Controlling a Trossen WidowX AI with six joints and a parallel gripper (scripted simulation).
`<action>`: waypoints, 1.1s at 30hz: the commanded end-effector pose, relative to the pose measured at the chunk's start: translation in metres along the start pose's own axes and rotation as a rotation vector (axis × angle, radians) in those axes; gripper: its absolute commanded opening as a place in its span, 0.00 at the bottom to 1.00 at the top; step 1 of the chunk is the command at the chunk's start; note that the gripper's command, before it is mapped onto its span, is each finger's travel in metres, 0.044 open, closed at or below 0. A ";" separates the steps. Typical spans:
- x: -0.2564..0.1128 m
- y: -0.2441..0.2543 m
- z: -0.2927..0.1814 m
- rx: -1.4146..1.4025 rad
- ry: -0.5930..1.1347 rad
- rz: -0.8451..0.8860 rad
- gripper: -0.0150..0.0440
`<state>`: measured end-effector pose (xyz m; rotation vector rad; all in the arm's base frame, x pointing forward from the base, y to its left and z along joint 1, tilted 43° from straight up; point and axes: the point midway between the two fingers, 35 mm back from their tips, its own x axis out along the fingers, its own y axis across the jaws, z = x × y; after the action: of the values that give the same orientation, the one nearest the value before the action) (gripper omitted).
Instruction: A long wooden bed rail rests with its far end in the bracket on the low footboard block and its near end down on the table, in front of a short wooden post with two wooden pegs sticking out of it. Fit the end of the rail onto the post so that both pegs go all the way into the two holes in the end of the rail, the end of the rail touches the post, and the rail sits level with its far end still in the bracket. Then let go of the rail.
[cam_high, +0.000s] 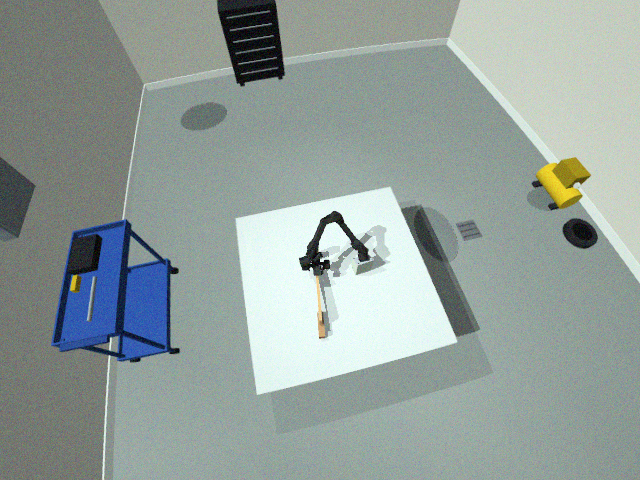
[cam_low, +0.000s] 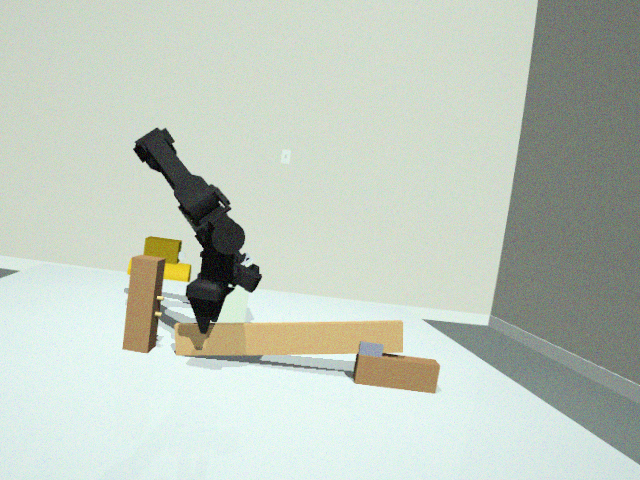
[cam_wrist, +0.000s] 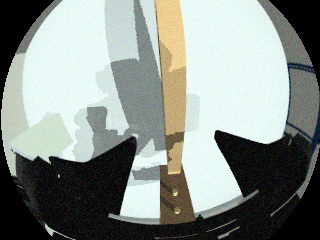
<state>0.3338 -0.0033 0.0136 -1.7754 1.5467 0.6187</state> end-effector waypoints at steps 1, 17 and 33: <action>0.010 0.002 -0.001 -0.005 0.006 0.008 1.00; 0.035 0.003 -0.002 -0.009 0.008 0.006 1.00; 0.044 0.003 -0.003 -0.011 0.009 0.004 0.60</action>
<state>0.3380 -0.0321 -0.0173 -1.7836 1.5528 0.6244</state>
